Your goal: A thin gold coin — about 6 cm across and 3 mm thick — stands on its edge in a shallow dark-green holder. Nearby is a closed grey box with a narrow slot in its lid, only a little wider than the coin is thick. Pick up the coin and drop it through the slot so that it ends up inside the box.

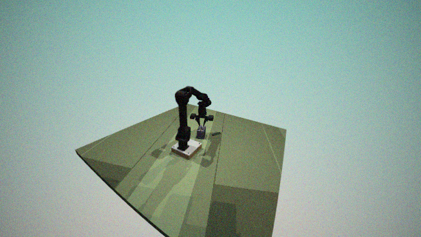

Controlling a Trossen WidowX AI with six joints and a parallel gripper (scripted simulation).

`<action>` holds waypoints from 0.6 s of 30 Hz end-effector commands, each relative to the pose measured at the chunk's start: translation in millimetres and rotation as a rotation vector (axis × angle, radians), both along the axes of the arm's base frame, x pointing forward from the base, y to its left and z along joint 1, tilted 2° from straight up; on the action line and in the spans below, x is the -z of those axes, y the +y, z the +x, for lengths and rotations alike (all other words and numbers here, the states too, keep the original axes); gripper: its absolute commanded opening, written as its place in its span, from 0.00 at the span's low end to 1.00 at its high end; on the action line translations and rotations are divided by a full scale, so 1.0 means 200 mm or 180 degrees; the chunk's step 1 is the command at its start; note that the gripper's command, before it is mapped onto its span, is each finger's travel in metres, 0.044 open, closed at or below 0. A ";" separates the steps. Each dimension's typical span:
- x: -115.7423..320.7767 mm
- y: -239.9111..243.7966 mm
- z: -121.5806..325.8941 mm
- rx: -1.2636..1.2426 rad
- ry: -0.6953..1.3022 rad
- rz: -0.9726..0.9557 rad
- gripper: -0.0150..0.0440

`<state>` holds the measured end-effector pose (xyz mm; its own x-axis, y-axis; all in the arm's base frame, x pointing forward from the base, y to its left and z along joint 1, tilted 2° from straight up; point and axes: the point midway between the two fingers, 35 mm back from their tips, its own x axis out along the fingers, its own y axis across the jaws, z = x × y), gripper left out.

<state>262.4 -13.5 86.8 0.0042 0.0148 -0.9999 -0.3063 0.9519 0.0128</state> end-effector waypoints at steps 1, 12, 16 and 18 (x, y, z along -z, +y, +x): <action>0.00 0.00 0.00 0.0000 -0.0002 -0.0001 0.53; -0.09 0.00 0.00 0.0000 0.0000 -0.0001 0.84; -0.17 0.00 0.00 0.0001 0.0011 0.0001 1.00; -0.27 0.00 -0.01 0.0002 0.0025 0.0003 1.00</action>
